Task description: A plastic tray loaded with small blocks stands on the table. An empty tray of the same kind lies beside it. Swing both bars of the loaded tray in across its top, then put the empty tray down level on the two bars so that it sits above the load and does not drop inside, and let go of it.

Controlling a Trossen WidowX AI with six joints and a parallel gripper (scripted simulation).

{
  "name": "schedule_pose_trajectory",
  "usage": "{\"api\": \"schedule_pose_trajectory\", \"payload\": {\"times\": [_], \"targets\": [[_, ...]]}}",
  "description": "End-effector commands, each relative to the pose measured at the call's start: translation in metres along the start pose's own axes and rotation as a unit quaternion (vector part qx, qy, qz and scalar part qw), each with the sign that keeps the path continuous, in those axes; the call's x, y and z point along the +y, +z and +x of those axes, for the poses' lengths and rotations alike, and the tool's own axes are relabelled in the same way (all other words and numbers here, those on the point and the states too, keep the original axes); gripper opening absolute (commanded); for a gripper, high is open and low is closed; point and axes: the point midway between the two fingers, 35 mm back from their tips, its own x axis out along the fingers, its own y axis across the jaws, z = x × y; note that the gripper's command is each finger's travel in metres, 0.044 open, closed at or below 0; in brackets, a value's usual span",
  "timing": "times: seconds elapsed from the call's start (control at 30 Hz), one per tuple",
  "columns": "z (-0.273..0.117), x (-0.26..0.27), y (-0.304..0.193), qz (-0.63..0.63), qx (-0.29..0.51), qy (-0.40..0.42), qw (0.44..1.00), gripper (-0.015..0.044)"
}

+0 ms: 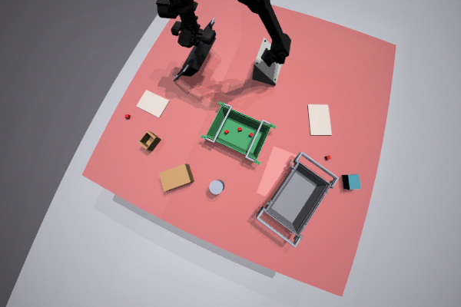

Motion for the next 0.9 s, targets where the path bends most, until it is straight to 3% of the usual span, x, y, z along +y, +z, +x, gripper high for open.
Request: {"api": "schedule_pose_trajectory", "payload": {"times": [0.0,0.6,0.87], "targets": [[-0.001,0.006,0.001,0.001,-0.002,-0.001,1.000,0.0000],[-0.001,0.032,0.000,0.001,-0.002,0.000,1.000,0.0000],[-0.048,0.027,-0.001,0.001,-0.002,0.000,1.000,0.0000]]}}
